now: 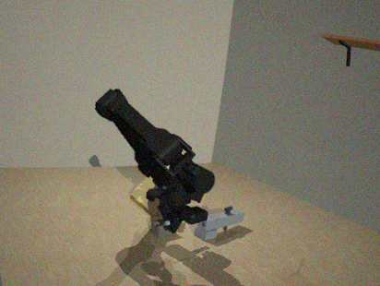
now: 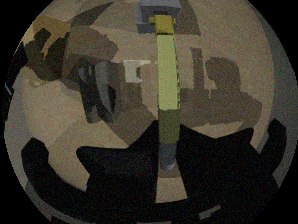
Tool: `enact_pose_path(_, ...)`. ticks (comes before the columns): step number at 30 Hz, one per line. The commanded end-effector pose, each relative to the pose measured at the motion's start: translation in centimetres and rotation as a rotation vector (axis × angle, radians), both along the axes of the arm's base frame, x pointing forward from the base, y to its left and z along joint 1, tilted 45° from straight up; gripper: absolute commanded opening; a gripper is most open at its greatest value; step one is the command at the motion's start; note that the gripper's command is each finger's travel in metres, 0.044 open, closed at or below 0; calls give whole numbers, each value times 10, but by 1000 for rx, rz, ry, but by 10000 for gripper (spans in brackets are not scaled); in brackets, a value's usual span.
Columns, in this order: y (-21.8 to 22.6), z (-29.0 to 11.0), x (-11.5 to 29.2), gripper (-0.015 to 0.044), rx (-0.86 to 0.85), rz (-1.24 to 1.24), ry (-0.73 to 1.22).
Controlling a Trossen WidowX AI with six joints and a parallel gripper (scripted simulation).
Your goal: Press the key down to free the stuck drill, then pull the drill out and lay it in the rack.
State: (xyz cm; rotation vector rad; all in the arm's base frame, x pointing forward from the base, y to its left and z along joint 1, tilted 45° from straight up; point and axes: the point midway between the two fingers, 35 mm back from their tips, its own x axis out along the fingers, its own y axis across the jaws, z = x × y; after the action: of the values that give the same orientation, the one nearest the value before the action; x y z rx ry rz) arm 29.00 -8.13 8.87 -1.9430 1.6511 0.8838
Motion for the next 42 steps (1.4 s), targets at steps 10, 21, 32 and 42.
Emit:
enact_pose_path(10,6,5,-1,0,-2,-2,-5)
enact_pose_path(21,11,9,-1,0,-1,-2,-5)
enact_pose_path(32,12,12,-4,0,-1,-2,-5)
enact_pose_path(42,5,15,-19,0,-2,-2,-4)
